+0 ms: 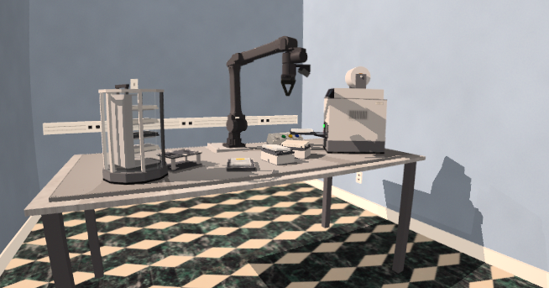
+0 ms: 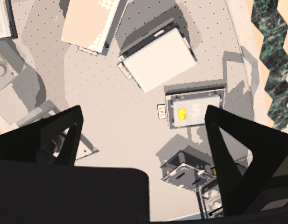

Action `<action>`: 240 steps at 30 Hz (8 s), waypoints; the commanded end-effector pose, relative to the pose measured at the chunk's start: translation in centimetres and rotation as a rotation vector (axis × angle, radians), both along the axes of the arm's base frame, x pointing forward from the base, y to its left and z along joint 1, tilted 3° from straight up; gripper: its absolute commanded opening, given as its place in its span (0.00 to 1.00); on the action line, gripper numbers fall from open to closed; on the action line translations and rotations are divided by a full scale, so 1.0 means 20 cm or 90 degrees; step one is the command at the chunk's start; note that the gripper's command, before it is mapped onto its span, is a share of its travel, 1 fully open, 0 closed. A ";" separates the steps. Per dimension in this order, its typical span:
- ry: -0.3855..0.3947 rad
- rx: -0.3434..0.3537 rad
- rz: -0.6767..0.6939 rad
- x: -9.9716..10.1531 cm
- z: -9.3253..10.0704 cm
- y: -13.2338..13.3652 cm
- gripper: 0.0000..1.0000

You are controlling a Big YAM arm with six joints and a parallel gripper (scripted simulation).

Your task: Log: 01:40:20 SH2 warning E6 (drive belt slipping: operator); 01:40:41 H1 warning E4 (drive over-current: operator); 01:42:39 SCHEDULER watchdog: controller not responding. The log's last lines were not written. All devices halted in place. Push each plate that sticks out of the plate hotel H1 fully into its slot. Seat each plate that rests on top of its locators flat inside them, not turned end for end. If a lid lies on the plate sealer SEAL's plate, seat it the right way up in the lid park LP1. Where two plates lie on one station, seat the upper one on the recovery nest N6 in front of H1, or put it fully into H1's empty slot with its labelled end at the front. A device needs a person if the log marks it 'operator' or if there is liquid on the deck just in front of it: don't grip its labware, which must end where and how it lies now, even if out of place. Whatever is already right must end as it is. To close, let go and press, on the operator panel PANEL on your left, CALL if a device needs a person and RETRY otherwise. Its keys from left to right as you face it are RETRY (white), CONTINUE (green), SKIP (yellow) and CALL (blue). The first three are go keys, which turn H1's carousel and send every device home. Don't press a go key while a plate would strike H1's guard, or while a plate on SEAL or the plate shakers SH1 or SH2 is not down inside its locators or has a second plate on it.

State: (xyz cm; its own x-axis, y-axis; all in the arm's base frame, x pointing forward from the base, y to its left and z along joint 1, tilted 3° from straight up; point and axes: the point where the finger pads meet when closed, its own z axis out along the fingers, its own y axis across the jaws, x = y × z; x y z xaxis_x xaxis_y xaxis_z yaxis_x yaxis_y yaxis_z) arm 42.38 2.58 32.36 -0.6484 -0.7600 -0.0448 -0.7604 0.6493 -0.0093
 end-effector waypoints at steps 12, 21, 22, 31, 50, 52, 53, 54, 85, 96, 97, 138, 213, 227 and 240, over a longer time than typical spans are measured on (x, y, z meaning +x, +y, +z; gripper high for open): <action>-0.011 -0.010 0.230 0.00 0.00 -0.02 1.00; -0.014 -0.014 0.334 0.00 0.00 -0.02 1.00; -0.014 -0.014 0.349 0.00 0.00 -0.02 1.00; -0.032 -0.019 0.370 0.02 0.06 0.00 1.00; -0.030 -0.019 0.372 0.00 -0.10 0.00 1.00; -0.028 -0.018 0.372 0.01 -0.13 0.00 1.00; -0.025 -0.018 0.372 0.01 -0.15 0.00 1.00; -0.023 -0.017 0.372 0.02 -0.17 0.01 1.00; -0.015 -0.015 0.374 0.03 -0.56 0.04 1.00; -0.009 -0.014 0.373 0.04 -0.72 0.04 1.00; -0.010 -0.014 0.373 0.04 -0.74 0.04 1.00; -0.031 -0.018 0.370 0.08 -0.76 0.02 1.00; -0.042 -0.022 0.369 0.09 -0.26 -0.01 1.00; -0.042 -0.022 0.369 0.09 -0.26 -0.01 1.00; -0.042 -0.022 0.369 0.09 -0.26 -0.01 1.00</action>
State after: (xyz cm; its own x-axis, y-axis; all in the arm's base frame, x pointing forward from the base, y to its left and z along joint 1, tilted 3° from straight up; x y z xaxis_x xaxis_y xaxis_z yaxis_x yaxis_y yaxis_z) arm 42.43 2.80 24.84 -0.1223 -0.9920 -0.0315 -0.9920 0.1231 -0.0271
